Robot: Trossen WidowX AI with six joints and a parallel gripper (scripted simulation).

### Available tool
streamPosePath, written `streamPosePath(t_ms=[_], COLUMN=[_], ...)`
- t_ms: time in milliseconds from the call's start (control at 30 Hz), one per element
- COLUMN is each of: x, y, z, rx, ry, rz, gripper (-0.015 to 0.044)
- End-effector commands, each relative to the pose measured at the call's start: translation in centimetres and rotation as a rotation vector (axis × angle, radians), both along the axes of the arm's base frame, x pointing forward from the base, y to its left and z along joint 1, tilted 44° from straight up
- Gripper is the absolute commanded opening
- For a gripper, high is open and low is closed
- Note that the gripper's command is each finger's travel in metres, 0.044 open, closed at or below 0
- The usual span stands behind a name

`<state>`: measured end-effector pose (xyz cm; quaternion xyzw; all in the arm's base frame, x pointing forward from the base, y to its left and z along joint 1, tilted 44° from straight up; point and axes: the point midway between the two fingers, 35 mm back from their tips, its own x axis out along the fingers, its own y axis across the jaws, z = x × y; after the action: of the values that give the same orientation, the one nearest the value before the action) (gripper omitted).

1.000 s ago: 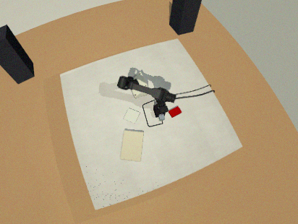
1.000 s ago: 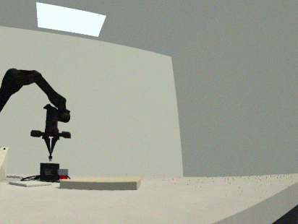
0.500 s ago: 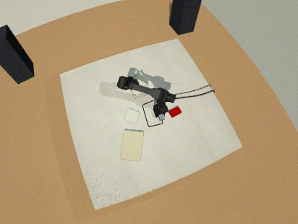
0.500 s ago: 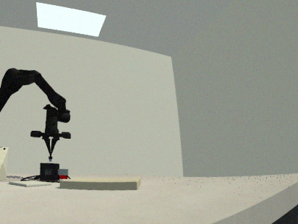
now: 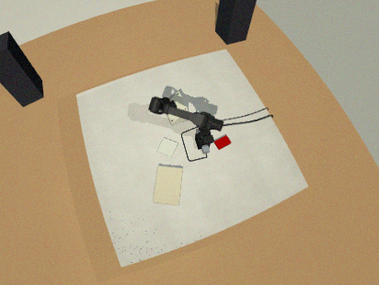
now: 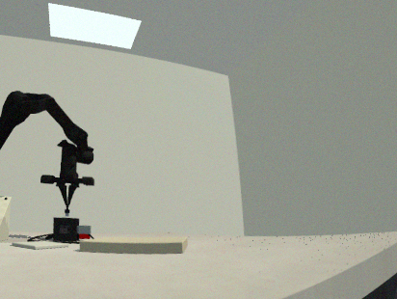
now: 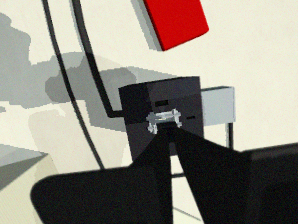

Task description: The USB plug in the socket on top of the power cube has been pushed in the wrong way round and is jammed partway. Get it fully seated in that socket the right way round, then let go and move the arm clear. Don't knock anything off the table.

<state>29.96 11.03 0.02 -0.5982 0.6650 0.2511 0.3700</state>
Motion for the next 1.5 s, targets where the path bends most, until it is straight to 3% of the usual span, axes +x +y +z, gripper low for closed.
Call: streamPosePath(t_ms=[0, 1467], x=[-0.03, -0.05], y=[0.02, -0.35], z=[-0.06, -0.44], rx=[0.003, 0.003], ry=[0.003, 0.003], rz=[0.002, 0.002], gripper=[0.0000, 0.0000])
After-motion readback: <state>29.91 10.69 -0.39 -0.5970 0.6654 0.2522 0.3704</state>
